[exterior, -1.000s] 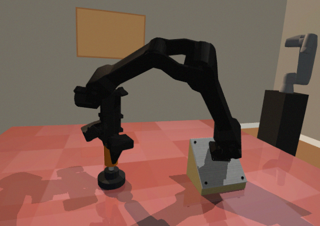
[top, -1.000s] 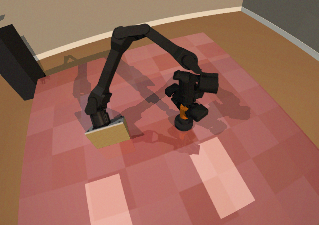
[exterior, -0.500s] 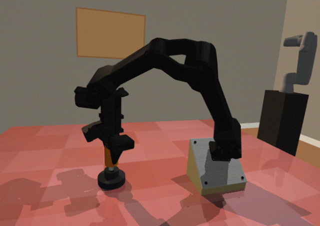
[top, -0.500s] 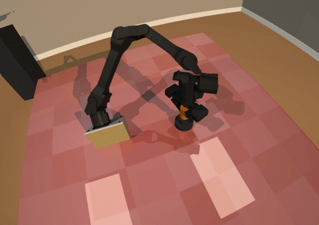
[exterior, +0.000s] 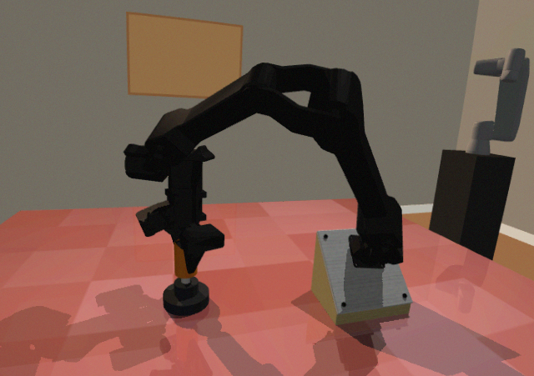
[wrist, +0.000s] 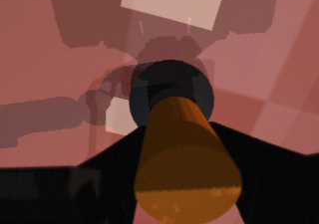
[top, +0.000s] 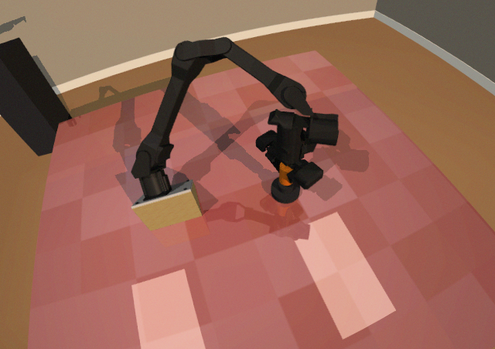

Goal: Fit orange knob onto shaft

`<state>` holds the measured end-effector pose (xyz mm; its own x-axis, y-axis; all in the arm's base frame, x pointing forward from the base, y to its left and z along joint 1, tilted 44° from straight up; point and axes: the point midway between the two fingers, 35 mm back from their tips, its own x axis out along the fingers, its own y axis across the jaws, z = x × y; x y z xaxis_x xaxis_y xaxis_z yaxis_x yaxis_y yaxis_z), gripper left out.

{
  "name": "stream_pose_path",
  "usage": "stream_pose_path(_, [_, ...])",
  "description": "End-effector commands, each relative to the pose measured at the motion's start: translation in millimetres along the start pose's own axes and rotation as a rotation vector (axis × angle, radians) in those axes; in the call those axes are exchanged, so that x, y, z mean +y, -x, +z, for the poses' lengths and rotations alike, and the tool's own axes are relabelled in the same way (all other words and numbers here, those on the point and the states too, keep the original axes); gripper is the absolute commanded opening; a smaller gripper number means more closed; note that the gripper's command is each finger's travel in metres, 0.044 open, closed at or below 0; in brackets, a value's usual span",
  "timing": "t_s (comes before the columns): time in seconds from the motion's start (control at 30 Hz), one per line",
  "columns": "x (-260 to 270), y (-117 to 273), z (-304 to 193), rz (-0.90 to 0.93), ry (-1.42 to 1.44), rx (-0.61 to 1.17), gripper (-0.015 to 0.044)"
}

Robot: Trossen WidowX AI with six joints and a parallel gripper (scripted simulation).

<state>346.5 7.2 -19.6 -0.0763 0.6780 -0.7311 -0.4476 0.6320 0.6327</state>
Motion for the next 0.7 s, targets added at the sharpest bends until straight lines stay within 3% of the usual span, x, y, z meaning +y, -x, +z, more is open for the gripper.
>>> stream_pose_path(0.0, [0.6, 1.9, 1.3, 0.001, 0.004, -0.001, 0.0])
stream_pose_path(0.67, [-1.6, 1.1, 2.1, 0.001, 0.213, -0.001, 0.0])
